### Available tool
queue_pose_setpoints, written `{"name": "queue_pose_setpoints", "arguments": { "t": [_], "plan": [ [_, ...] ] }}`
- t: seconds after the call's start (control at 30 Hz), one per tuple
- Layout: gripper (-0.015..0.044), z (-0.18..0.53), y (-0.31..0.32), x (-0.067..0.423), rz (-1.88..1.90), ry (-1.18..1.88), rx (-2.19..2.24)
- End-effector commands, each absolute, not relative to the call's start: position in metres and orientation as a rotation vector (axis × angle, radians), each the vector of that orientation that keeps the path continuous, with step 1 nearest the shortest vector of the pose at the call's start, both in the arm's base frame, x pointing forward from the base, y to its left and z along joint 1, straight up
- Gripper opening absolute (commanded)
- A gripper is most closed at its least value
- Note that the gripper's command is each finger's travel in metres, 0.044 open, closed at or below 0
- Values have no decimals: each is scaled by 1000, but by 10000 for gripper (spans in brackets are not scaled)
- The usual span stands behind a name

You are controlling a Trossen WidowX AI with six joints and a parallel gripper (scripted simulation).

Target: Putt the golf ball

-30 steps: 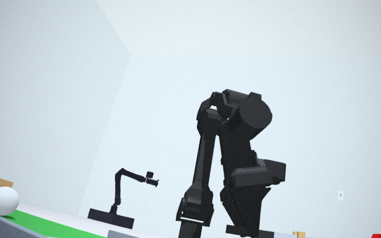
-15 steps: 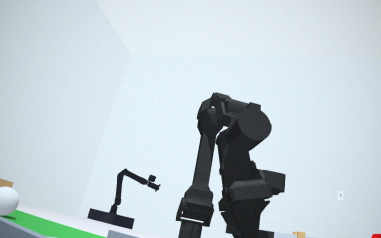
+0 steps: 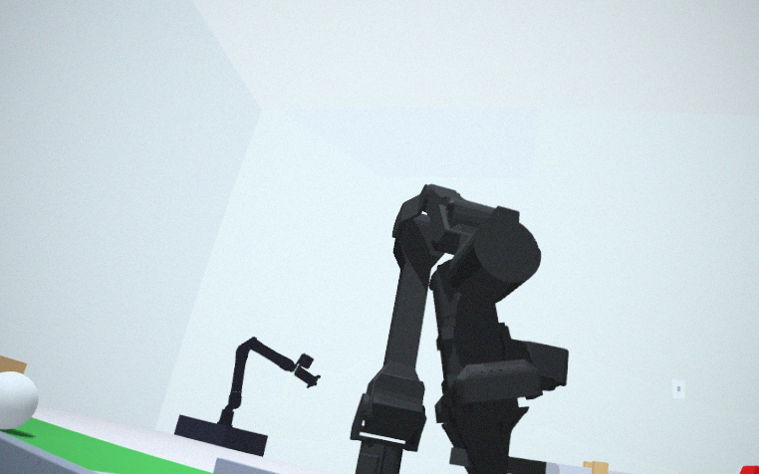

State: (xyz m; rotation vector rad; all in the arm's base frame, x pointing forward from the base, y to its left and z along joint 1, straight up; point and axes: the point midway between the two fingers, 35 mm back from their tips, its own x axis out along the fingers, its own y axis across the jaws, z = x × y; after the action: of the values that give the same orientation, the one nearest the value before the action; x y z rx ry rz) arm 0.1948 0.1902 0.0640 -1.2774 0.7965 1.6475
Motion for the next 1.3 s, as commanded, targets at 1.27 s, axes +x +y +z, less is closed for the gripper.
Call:
{"name": "queue_pose_setpoints", "arguments": {
  "t": [1.27],
  "plan": [
    [0,157,184,199,1617,828,-1264]
  ]
}}
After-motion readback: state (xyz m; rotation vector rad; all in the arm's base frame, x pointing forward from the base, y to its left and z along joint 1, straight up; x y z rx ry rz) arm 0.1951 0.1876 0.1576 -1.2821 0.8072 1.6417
